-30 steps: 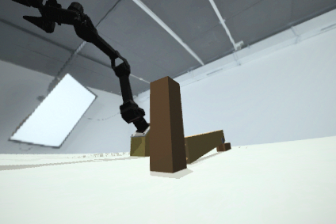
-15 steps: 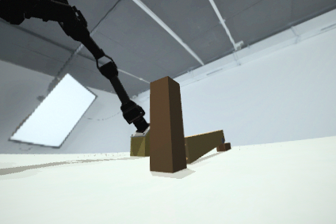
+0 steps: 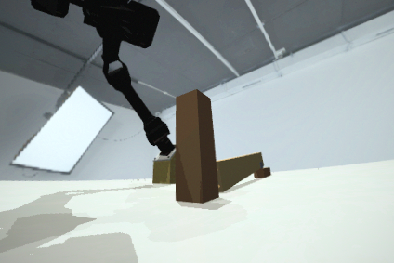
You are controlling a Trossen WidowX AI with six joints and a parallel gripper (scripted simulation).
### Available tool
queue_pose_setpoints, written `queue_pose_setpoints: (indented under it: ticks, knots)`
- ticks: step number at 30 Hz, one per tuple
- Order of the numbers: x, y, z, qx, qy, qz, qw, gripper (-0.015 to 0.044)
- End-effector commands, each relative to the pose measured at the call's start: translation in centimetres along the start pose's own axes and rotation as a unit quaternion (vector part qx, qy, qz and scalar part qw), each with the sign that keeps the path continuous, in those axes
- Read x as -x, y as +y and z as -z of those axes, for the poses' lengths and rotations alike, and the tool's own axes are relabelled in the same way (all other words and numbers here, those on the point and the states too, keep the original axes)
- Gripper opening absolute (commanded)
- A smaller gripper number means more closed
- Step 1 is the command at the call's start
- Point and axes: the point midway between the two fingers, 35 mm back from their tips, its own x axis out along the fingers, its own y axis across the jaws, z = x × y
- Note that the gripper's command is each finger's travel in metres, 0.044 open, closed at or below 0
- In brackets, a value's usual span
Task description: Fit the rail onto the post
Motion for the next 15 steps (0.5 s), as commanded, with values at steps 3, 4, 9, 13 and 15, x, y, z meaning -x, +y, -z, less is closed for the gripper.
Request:
queue_pose_setpoints:
  ticks: [3,4,9,13,15]
  knots:
    - [-0.1,9.1,-0.2,0.099,0.003,-0.098,0.99,0.044]
    - [0.1,10.8,-0.1,0.118,0.003,-0.115,0.986,0.044]
    - [1.3,17.3,0.4,0.195,0.001,-0.181,0.964,0.044]
    - [2.7,22.4,1.6,0.272,0.008,-0.23,0.934,0.044]
    - [3.0,23.6,2.1,0.296,0.01,-0.241,0.924,0.044]
